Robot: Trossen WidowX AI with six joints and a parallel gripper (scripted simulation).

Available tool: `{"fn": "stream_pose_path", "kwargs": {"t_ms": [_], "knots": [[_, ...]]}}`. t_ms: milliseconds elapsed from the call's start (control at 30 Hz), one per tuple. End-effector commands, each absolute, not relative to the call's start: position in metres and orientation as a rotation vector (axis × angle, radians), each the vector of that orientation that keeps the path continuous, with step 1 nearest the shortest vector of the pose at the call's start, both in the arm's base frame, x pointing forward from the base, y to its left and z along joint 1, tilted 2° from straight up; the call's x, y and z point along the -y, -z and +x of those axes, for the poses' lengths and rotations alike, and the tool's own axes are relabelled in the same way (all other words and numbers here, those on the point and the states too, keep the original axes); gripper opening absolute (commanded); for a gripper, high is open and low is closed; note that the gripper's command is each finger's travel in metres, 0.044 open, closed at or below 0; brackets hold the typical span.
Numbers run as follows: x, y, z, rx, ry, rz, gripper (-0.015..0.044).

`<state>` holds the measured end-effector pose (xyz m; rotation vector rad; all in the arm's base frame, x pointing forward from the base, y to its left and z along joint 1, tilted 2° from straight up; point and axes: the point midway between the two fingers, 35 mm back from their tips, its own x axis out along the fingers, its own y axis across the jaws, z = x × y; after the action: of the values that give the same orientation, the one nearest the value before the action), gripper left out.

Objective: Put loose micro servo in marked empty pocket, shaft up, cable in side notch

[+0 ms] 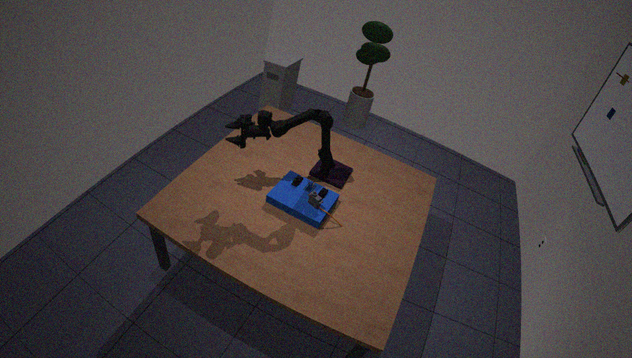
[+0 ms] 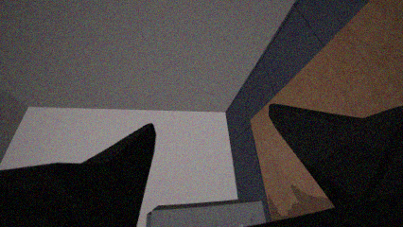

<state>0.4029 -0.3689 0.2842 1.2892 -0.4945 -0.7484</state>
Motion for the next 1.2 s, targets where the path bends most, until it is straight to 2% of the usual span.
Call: {"fn": "stream_pose_path", "kwargs": {"t_ms": [0, 300, 567, 867, 1167], "knots": [[0.332, -0.269, 0.427, 0.37, 0.731, 1.378, 0.044], [0.242, -0.23, 0.462, 0.069, 0.748, 1.546, 0.044], [0.154, -0.197, 0.468, -0.226, 0.799, 1.629, 0.044], [0.055, -0.168, 0.443, -0.557, 0.914, 1.667, 0.044], [-0.029, -0.152, 0.389, -0.855, 1.082, 1.608, 0.044]]}}
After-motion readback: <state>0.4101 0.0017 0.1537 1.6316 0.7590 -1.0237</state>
